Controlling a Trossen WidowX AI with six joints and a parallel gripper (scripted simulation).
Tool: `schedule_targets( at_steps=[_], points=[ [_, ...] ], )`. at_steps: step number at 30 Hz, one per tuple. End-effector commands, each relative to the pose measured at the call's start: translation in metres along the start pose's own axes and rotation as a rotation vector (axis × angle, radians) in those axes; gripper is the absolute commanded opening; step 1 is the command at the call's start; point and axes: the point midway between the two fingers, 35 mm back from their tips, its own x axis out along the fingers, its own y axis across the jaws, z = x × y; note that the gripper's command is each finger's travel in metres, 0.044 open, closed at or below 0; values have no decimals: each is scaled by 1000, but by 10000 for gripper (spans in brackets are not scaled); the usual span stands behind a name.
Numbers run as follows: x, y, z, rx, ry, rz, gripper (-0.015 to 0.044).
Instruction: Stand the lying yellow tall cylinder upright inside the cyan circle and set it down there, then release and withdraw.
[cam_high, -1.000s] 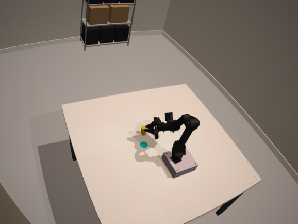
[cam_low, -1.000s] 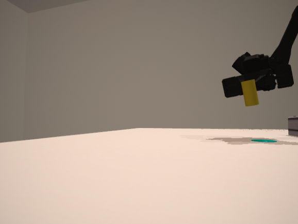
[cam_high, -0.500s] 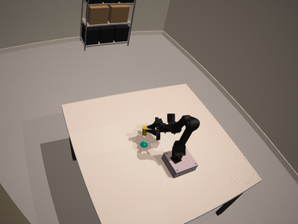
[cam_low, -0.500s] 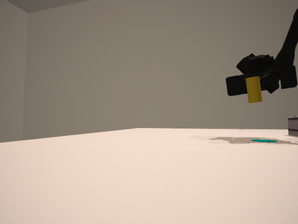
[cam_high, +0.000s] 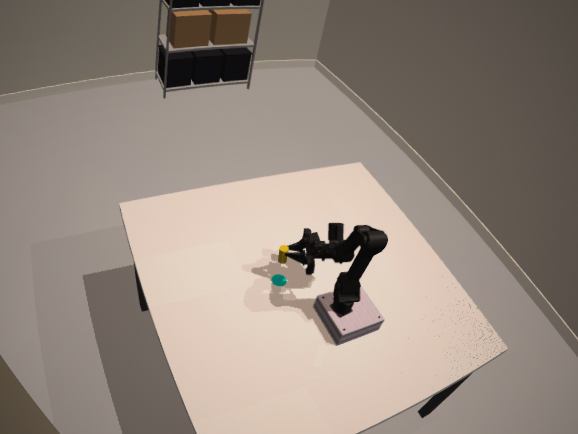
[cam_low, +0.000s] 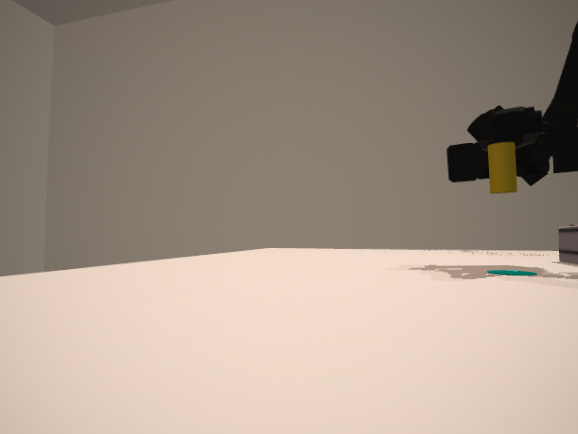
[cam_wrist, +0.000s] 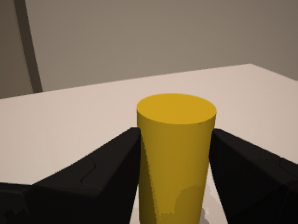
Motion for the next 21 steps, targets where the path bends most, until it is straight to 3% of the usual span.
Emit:
schedule_targets(
  at_steps=[1, 21],
  points=[
    [-3, 5, 0, -5, -16, 8, 105],
    [-4, 7, 1, -14, -27, 12, 105]
  ],
)
